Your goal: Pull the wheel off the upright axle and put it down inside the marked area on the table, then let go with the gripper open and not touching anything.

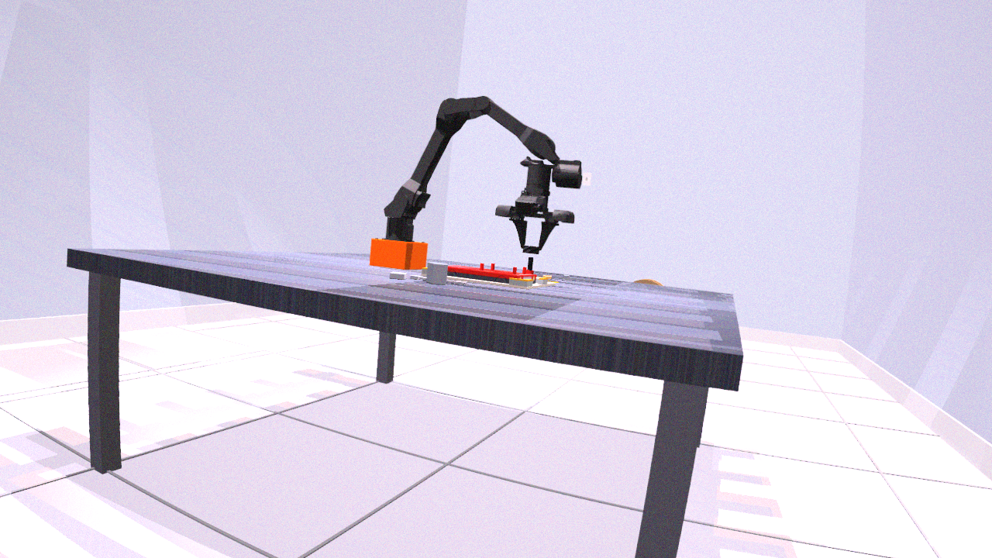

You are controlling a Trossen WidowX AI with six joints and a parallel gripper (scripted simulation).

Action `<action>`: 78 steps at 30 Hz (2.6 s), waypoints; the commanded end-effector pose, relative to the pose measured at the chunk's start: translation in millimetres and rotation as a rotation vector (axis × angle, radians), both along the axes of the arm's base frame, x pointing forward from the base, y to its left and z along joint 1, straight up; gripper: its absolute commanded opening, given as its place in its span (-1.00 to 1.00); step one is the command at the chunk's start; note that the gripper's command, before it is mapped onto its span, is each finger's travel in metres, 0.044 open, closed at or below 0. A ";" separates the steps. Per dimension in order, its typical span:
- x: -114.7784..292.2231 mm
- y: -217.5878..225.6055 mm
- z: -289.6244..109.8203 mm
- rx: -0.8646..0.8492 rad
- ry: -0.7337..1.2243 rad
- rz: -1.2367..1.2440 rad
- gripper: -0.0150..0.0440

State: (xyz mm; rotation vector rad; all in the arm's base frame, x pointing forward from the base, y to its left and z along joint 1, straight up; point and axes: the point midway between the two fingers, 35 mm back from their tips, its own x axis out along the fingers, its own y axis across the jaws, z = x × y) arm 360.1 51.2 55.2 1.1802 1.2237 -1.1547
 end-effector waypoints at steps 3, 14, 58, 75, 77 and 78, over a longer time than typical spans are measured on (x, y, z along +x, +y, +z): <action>-0.5 -0.1 26.4 0.000 -0.010 -0.004 -0.49; -13.2 26.1 23.4 0.003 -0.007 -0.001 -0.49; -61.4 99.2 -58.6 0.007 -0.005 -0.004 -0.49; -63.9 97.9 -72.4 0.005 0.004 0.000 0.31; -63.7 98.0 -70.5 0.005 0.003 0.000 0.49; -63.5 98.1 -66.5 0.005 0.003 -0.001 0.53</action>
